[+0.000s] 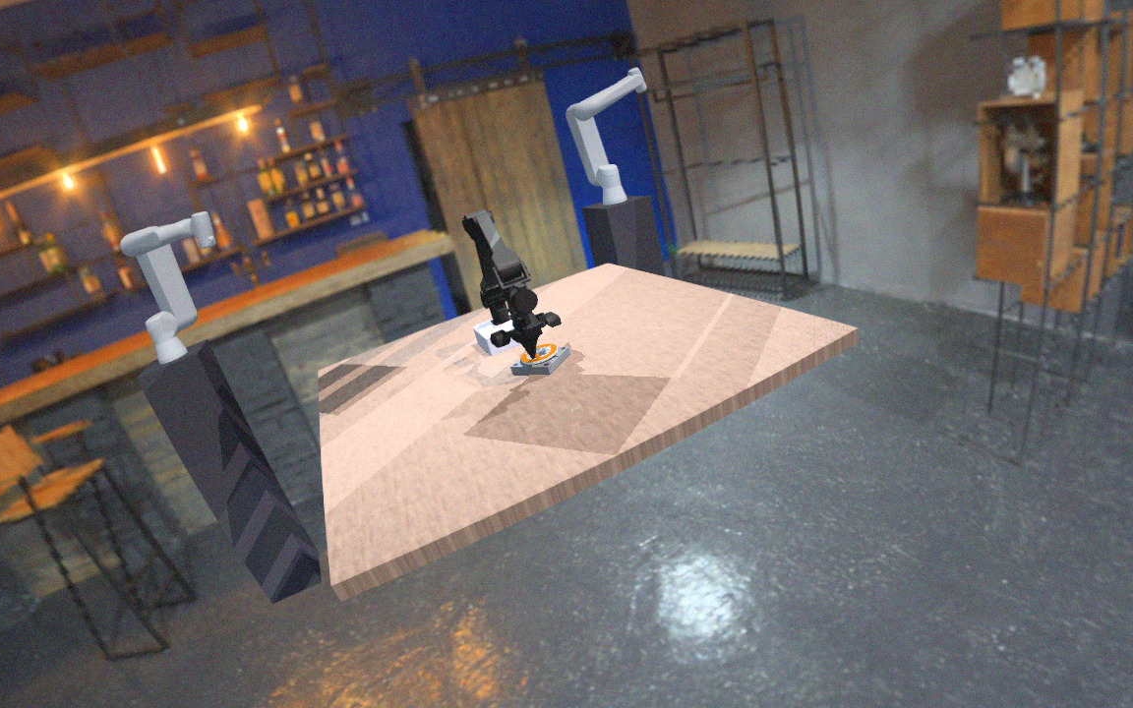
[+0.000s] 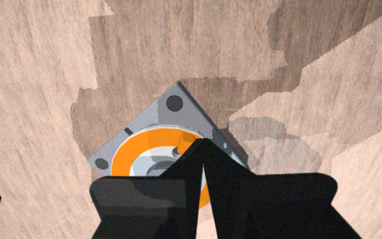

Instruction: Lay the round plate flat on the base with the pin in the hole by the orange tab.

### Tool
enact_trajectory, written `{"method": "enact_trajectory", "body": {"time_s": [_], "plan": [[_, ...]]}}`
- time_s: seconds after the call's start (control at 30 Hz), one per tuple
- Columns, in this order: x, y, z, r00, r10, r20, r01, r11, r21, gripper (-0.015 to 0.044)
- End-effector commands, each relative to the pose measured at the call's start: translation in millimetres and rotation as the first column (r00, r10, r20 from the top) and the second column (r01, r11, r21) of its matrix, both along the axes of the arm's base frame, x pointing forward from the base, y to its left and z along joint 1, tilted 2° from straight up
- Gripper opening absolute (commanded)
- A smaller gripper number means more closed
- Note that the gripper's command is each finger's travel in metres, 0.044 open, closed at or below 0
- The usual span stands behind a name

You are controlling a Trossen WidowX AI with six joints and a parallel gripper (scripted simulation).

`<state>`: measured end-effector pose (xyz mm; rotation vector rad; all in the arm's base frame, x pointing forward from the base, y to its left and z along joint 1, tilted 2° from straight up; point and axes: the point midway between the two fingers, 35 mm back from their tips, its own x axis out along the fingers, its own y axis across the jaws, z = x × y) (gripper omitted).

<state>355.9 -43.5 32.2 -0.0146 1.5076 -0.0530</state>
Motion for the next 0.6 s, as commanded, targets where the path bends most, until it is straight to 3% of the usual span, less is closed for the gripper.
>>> {"method": "enact_trajectory", "body": {"time_s": [0.0,0.57], "plan": [[2,7,-2,1.0,0.002,-0.009,-0.002,1.0,0.008,0.0],[8,23,-1,1.0,0.002,-0.009,-0.002,1.0,0.009,0.0]]}}
